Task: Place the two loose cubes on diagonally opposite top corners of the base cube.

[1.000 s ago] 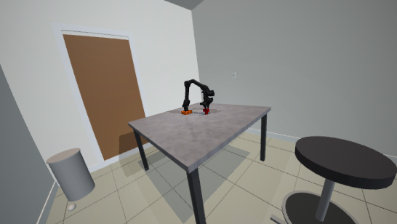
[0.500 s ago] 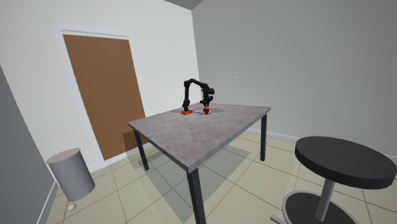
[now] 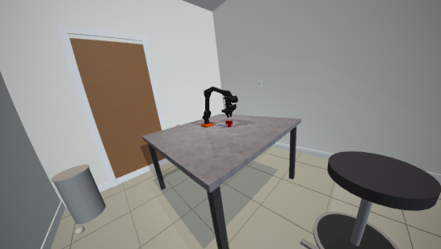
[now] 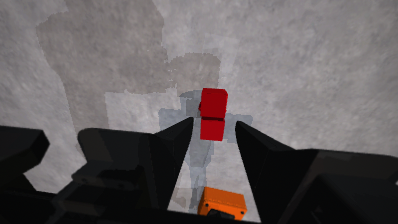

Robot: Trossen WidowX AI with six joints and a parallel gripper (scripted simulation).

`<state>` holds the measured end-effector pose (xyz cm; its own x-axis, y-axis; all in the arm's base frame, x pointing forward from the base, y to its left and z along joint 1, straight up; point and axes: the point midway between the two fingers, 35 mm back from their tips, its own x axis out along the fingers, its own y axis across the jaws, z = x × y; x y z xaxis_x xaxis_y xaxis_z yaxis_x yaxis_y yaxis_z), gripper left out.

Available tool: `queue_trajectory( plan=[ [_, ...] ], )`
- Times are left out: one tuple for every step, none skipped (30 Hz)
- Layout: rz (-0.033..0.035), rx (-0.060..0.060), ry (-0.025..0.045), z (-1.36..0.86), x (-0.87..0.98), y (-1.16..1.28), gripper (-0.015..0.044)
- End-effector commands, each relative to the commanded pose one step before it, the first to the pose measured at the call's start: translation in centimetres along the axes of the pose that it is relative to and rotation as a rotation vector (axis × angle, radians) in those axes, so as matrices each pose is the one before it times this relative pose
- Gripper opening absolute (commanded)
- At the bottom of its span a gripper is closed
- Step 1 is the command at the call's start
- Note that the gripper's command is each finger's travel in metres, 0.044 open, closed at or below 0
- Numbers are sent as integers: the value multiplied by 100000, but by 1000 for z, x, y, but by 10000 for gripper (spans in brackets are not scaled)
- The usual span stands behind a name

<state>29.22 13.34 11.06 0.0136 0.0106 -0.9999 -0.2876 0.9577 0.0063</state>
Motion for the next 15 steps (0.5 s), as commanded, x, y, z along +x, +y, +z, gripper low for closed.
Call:
queue_trajectory(
  plan=[
    [117, 0, -762, 128, -799, 22, 205],
    [0, 0, 0, 0, 0, 0, 205],
    [0, 0, 0, 0, 0, 0, 205],
    [0, 0, 0, 0, 0, 0, 205],
    [-15, 0, 91, -19, -67, -2, 231],
    [-19, 0, 111, -22, -103, -3, 258],
    [-23, 0, 141, -29, -169, -4, 284],
    [-8, 0, 49, -11, -109, -1, 310],
    [-2, 0, 13, -3, -85, 0, 336],
    [-1, 0, 4, -1, -86, 0, 362],
    [0, 0, 1, -1, -93, 0, 389],
    [0, 0, 0, -1, -100, 0, 400],
    [0, 0, 0, -1, -103, 0, 400],
    [0, 0, 0, -1, -104, 0, 400],
    [0, 0, 0, 0, -91, 0, 400]
  ],
)
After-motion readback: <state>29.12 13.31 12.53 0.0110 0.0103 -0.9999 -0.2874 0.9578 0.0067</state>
